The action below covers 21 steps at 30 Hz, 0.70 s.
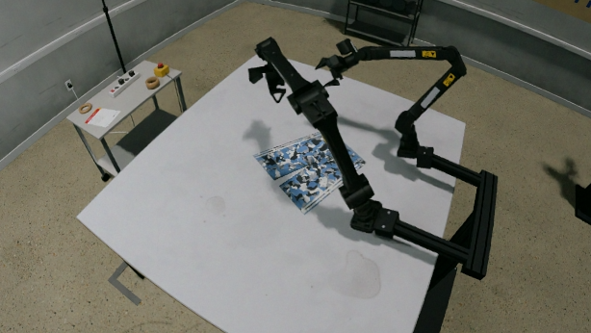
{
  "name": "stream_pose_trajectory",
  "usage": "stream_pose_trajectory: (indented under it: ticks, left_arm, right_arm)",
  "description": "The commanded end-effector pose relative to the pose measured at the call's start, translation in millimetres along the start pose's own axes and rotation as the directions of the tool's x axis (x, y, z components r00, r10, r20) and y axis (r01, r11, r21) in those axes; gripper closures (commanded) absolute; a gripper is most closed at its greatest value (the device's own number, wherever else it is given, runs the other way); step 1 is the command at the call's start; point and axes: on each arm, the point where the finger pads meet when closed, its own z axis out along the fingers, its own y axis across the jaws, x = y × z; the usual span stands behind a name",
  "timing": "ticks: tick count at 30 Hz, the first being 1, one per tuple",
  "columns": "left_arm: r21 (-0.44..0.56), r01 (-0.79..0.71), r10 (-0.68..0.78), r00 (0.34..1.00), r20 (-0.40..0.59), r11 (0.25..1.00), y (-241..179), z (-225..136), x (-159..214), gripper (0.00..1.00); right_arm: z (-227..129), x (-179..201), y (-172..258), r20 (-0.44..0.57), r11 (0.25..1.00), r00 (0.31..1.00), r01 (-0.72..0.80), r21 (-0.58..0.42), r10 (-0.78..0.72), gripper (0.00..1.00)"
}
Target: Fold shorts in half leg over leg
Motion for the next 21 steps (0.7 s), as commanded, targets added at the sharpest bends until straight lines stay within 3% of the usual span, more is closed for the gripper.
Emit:
stream_pose_trajectory:
  ticks: [1, 17, 18, 21]
  left_arm:
    - [0.030, 0.005, -0.005, 1.000, 0.006, 1.000, -2.0, -13.7, -1.7, 0.00]
    - [0.030, 0.005, -0.005, 1.000, 0.006, 1.000, -2.0, -13.7, -1.7, 0.00]
    - [0.042, 0.001, -0.001, 1.000, 0.010, 0.999, 4.6, -14.9, -10.4, 0.44]
    - [0.057, -0.045, 0.044, 0.999, 0.016, 0.997, 7.7, -19.0, -13.0, 0.44]
  right_arm:
    - [-4.4, -6.0, -9.3, 0.012, 1.000, 1.000, 0.004, 0.021, -0.004, 0.00]
    - [-4.4, -6.0, -9.3, 0.012, 1.000, 1.000, 0.004, 0.021, -0.004, 0.00]
    - [4.3, -6.7, 8.1, 0.011, 1.000, 1.000, -0.011, -0.025, 0.012, 0.44]
    - [6.9, -8.2, 9.5, 0.011, 0.999, 1.000, -0.019, -0.027, 0.019, 0.44]
